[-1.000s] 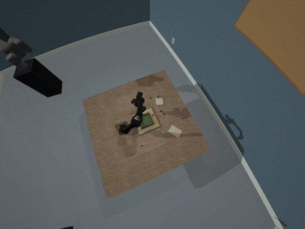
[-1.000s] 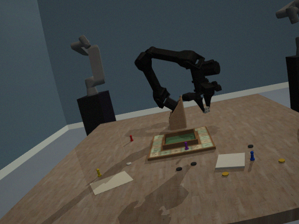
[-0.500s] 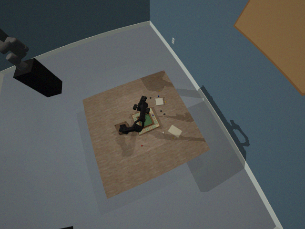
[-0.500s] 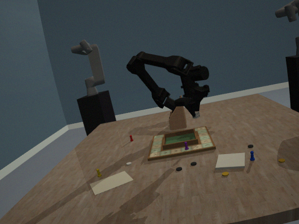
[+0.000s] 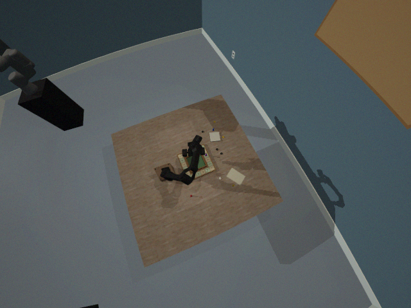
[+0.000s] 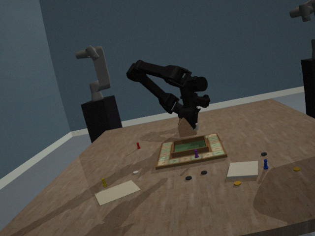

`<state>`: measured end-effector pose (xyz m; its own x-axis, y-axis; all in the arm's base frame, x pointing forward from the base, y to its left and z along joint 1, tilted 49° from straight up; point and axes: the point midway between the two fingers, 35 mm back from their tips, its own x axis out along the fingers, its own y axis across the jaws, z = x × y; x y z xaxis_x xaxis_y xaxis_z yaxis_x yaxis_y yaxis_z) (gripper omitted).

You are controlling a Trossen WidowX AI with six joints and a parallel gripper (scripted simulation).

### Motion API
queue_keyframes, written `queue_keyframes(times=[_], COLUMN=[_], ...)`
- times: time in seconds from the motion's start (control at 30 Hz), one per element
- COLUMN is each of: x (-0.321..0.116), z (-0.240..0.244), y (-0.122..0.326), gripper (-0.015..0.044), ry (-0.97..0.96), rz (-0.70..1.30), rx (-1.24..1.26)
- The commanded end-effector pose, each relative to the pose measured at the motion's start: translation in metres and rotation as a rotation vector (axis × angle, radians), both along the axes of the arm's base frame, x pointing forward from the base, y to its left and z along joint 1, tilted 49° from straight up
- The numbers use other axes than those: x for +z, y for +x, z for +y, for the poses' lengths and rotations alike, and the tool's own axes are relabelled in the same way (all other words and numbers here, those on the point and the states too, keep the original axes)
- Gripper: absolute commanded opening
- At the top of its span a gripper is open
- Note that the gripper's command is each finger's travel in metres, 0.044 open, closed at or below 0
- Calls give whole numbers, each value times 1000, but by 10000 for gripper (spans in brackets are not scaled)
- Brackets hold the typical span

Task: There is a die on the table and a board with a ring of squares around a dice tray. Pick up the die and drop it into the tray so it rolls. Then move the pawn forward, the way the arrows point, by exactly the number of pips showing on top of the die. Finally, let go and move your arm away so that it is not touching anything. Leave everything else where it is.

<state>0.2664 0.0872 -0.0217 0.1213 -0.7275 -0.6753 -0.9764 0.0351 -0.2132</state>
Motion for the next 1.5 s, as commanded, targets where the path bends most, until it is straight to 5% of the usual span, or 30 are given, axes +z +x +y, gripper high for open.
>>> queue_keyframes(times=[0.0, 0.47, 1.3, 1.47], x=[7, 20, 8, 11], z=[-13, -37, -45, -44], y=[1, 1, -7, -6], gripper=[0, 0, 0, 0], ry=[-23, -43, 744, 784], rz=[78, 234, 286, 270], rx=[71, 193, 253, 273])
